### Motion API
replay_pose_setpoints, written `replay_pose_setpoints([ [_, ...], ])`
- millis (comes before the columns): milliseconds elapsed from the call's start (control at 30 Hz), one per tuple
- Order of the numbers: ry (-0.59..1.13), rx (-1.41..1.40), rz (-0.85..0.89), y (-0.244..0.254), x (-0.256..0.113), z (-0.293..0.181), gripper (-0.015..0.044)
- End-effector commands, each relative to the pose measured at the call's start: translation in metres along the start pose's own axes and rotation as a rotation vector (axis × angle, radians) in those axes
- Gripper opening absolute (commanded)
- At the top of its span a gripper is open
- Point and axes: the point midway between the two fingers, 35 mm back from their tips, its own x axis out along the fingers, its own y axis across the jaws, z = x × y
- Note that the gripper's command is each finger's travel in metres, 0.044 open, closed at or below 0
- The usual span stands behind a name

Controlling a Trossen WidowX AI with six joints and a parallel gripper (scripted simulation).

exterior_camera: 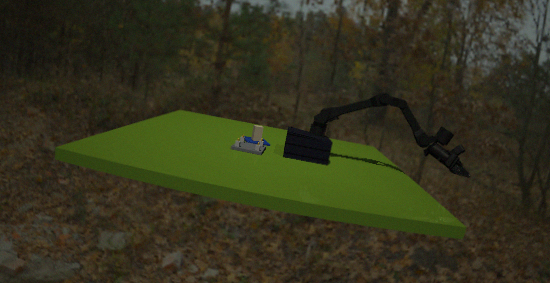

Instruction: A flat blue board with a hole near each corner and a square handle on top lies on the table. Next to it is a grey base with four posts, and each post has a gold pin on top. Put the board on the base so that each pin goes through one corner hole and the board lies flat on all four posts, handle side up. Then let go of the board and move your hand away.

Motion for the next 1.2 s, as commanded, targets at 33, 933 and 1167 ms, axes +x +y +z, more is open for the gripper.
replay_pose_setpoints([
  [33,0.010,-0.001,-0.016,-0.012,0.003,-0.001,0.0440],
  [933,0.440,0.108,-0.535,-0.416,-0.049,-0.095,0.0440],
  [1167,0.574,0.170,-0.663,-0.516,-0.116,-0.134,0.0440],
])
